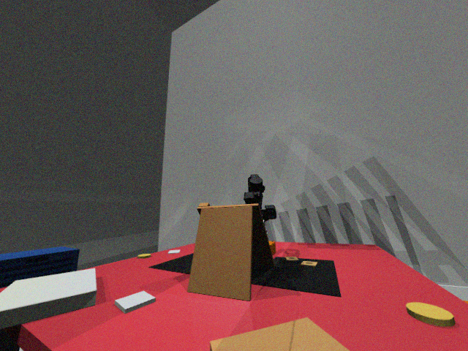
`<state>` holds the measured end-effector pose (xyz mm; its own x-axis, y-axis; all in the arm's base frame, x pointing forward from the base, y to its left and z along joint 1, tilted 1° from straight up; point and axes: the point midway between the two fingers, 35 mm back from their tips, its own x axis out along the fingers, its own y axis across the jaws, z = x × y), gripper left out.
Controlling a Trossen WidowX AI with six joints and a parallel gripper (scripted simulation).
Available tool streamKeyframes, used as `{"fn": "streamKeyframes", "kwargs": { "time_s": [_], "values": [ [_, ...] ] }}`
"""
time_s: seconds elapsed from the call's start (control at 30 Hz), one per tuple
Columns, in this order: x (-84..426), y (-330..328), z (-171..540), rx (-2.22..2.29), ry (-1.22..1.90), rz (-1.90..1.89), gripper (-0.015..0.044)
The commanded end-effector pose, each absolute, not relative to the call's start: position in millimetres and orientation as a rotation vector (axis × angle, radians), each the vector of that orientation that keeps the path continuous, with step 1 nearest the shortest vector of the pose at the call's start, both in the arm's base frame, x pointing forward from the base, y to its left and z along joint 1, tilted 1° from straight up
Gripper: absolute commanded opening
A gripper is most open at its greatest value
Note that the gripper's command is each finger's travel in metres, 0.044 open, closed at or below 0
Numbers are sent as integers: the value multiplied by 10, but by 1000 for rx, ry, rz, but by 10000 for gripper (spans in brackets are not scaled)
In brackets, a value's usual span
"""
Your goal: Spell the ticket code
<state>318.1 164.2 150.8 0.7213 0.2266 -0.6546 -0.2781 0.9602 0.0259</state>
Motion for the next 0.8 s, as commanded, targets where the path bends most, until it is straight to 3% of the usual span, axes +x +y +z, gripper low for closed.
{"fn": "streamKeyframes", "kwargs": {
  "time_s": [0.0, 0.77],
  "values": [
    [3186, 1624, 1505, -81, 713, 284, 0],
    [3228, 1494, 1507, -82, 712, 283, 0]
  ]
}}
